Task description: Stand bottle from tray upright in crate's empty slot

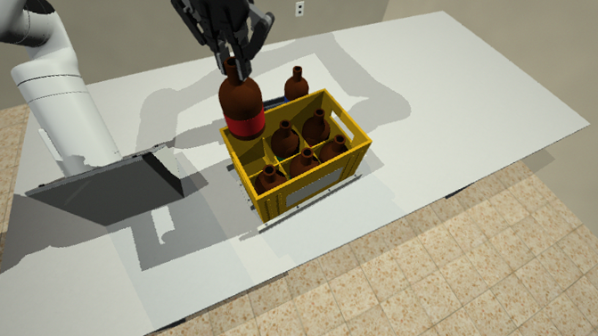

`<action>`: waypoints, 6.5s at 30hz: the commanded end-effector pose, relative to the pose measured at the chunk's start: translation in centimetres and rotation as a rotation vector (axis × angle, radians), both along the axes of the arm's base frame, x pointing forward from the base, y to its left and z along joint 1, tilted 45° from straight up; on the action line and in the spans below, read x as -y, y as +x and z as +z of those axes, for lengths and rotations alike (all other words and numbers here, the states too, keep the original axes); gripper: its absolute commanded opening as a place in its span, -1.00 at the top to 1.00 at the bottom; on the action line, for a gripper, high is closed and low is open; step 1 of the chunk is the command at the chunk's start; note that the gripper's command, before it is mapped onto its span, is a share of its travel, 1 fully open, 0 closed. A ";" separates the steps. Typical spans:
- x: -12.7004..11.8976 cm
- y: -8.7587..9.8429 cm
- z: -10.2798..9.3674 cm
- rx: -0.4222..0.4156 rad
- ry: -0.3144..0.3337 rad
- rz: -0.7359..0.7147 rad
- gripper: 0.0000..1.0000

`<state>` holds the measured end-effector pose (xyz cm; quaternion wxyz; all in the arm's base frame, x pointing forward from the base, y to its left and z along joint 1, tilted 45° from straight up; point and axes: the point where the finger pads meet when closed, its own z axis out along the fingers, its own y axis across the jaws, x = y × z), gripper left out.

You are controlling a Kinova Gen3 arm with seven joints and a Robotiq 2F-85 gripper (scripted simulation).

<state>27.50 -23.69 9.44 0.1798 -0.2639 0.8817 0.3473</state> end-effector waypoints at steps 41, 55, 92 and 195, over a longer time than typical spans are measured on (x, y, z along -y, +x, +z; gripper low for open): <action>0.6 -0.5 -0.4 0.001 -0.011 0.007 1.00; 0.6 -0.5 -0.4 0.001 -0.011 0.007 1.00; 0.9 -0.6 -1.0 0.001 -0.011 0.007 1.00; -1.8 0.2 -3.8 0.001 -0.011 0.007 1.00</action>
